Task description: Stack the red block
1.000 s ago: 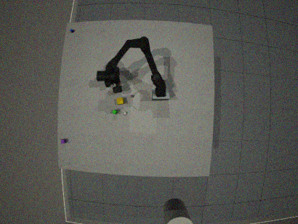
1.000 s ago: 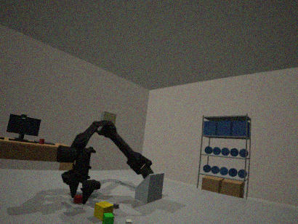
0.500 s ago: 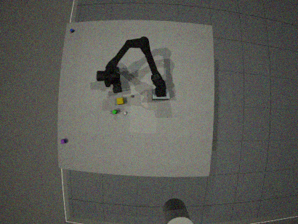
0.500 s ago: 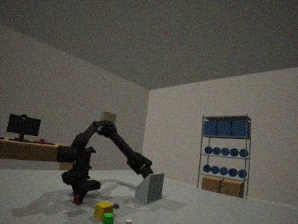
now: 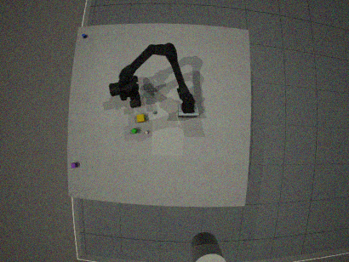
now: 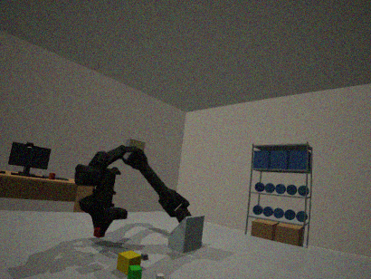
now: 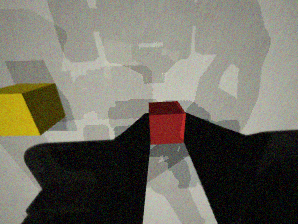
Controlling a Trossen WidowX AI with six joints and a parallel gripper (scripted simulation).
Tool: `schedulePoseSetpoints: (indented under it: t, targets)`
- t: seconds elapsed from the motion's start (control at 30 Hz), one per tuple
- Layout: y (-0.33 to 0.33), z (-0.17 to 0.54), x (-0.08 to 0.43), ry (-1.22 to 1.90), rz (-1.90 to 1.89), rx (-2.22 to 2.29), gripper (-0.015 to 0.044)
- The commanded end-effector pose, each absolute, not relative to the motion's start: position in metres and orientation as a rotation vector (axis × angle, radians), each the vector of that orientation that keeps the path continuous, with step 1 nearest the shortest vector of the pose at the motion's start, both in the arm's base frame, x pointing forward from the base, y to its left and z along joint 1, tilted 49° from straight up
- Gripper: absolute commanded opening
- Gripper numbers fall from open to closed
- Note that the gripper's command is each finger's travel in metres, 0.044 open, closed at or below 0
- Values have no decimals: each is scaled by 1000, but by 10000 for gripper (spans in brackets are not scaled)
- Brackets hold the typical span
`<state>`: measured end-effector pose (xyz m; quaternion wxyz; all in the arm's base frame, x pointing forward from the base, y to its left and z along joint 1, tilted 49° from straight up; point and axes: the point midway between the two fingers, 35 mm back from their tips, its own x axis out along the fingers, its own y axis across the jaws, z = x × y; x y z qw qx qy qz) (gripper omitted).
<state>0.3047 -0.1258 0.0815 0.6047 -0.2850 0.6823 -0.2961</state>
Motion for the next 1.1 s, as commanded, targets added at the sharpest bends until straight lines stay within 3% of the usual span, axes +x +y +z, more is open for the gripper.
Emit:
schedulePoseSetpoints:
  t: [0.0, 0.57, 1.07]
  targets:
    - [-113, 93, 307, 1577, -685, -653, 0]
    - [-76, 125, 313, 1578, -683, -652, 0]
    - [-33, 79, 344, 1565, -656, -662, 0]
